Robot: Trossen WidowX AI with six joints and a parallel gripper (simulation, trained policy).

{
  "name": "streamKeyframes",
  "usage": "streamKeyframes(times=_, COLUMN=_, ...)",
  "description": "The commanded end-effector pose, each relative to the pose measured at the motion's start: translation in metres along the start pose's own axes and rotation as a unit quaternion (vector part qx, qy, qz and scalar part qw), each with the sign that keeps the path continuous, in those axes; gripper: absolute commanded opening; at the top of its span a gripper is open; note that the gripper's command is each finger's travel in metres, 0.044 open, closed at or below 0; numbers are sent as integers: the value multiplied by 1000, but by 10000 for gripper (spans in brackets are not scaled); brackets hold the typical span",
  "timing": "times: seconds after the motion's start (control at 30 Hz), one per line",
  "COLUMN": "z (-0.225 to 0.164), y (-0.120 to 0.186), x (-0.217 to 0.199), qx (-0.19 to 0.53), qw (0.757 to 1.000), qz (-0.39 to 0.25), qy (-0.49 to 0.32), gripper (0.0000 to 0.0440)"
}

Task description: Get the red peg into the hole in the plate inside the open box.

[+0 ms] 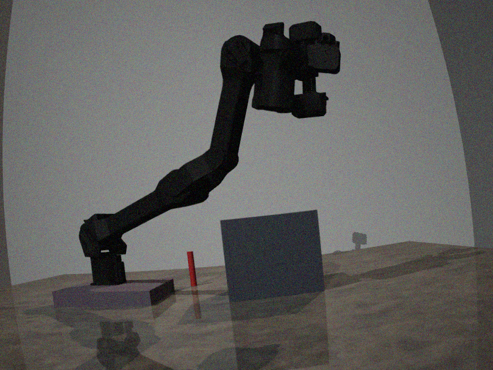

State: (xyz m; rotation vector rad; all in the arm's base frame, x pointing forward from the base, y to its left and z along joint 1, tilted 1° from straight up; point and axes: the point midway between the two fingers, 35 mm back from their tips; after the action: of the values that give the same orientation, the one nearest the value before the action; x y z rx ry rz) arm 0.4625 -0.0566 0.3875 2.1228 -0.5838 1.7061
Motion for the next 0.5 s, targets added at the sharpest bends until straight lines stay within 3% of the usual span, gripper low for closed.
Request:
streamKeyframes(times=0.0, z=4, y=6, x=3, qx=-17, qw=1000, qz=3, qy=2, gripper=426)
streamKeyframes(times=0.47, z=38, y=123, x=58, qx=-239, qw=967, qz=94, qy=-11, gripper=440)
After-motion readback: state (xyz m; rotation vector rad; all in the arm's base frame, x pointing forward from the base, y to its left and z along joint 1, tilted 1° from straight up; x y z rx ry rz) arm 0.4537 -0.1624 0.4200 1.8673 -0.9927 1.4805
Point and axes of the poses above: the point midway between the two fingers, 35 mm back from their tips, its own y axis back along the fingers, its own x axis across the jaws, z = x × y, and after that the axes turned 8 degrees about -y, right-handed
